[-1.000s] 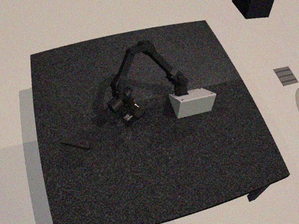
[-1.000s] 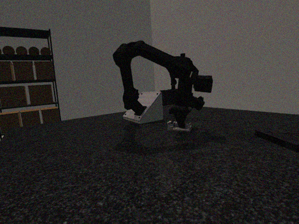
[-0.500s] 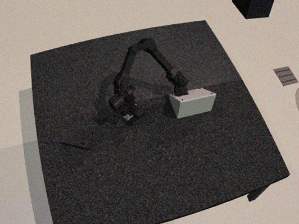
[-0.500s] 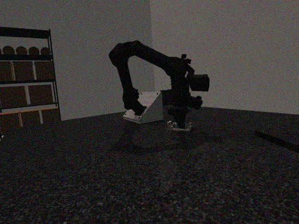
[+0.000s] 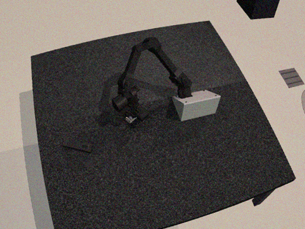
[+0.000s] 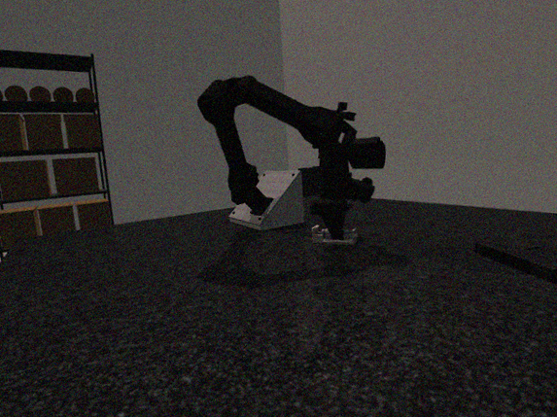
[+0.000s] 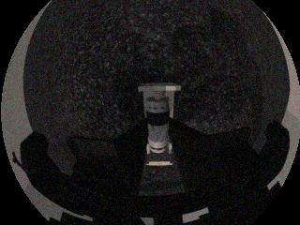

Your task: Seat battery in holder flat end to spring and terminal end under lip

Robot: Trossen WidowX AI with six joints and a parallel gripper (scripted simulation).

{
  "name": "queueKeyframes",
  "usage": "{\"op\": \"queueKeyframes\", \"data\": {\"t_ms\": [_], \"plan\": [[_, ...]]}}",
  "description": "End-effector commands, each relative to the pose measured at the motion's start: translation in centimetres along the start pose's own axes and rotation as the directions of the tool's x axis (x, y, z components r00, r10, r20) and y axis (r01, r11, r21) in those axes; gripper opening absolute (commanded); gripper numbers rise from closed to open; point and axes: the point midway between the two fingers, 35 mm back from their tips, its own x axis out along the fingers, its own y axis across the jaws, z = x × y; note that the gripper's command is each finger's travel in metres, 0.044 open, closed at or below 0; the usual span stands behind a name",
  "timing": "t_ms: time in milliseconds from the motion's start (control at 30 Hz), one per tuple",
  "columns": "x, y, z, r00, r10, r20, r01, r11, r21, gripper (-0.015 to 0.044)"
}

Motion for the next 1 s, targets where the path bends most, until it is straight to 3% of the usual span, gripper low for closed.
{"op": "queueKeyframes", "data": {"t_ms": [0,967], "plan": [[0.00,-0.14,-0.51,1.000,0.000,0.005,0.000,1.000,0.002,0.0078],[0.06,-0.14,-1.30,1.000,0.001,0.011,-0.001,1.000,0.001,0.0078]]}}
